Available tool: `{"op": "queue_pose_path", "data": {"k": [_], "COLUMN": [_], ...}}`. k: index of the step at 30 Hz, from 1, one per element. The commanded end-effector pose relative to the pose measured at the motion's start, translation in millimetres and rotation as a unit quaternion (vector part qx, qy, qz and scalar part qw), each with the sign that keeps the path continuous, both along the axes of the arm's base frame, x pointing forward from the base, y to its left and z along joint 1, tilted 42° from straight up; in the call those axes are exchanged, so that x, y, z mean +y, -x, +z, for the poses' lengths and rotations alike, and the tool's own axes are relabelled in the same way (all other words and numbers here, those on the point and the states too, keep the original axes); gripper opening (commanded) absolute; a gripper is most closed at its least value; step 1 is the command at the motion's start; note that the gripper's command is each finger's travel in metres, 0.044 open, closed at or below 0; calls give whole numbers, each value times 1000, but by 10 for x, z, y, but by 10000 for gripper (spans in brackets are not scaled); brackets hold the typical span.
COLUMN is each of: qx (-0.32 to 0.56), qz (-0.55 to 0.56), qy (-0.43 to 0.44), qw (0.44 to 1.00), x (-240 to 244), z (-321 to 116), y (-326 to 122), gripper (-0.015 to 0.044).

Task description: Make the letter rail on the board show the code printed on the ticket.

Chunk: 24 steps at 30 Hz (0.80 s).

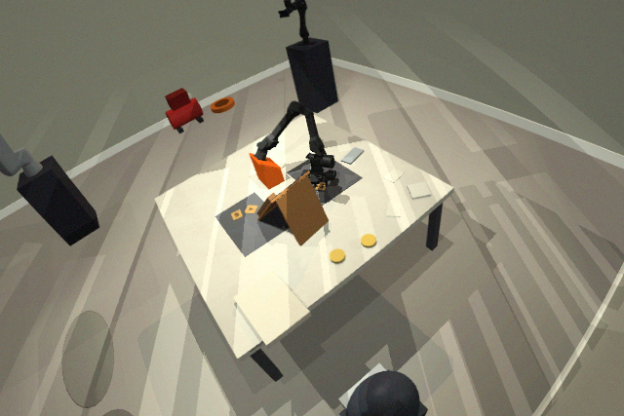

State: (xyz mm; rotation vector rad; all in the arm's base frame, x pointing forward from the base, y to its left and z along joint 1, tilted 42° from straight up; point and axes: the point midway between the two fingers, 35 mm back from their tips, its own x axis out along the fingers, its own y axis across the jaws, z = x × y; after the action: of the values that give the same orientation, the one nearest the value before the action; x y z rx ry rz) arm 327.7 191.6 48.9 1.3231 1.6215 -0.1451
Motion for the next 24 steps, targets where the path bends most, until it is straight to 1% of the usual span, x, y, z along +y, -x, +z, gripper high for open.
{"op": "queue_pose_path", "data": {"k": [1,3,24], "qx": [-2,-2,-2], "qz": [1,1,1], "qy": [1,1,1], "qw": [1000,1000,1000], "x": [-22,-34,-168], "z": [25,32,108], "y": [3,4,12], "gripper": [50,0,0]}}
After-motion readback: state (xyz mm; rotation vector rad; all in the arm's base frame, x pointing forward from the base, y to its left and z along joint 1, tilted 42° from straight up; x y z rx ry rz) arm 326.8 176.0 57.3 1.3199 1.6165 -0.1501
